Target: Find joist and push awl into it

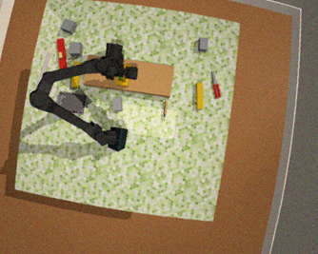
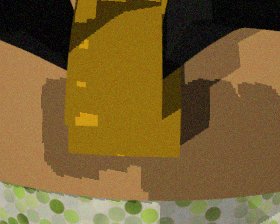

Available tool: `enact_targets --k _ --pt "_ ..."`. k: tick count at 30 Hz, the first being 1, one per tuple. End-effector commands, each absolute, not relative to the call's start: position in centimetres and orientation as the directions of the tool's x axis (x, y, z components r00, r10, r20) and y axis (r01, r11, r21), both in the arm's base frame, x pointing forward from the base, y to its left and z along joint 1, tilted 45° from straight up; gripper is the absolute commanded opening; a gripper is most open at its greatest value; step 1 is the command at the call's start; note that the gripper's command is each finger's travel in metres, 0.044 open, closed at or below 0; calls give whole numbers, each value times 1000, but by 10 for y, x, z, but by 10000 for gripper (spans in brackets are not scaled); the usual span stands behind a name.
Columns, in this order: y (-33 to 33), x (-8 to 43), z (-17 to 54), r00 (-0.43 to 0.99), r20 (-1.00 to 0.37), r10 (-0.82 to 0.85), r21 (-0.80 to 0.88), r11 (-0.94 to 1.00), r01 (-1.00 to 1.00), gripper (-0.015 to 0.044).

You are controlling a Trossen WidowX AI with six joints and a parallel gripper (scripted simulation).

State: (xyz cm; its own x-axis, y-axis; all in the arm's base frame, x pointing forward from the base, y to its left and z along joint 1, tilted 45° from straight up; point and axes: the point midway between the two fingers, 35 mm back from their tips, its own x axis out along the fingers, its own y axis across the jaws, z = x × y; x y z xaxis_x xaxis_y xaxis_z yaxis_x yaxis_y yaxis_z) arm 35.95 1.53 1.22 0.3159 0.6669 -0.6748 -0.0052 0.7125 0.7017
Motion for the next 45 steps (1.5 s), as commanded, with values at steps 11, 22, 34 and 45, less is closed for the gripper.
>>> enact_targets --k 11,22,34,45 --pt "-8 360 -11 316 -677 665 700 714 -3 0" --pt "-26 360 -28 317 -678 664 699 715 -3 0" --pt "-45 360 -46 317 -679 662 698 716 -4 0" --pt "-62 360 -62 317 -680 661 696 718 -4 0"
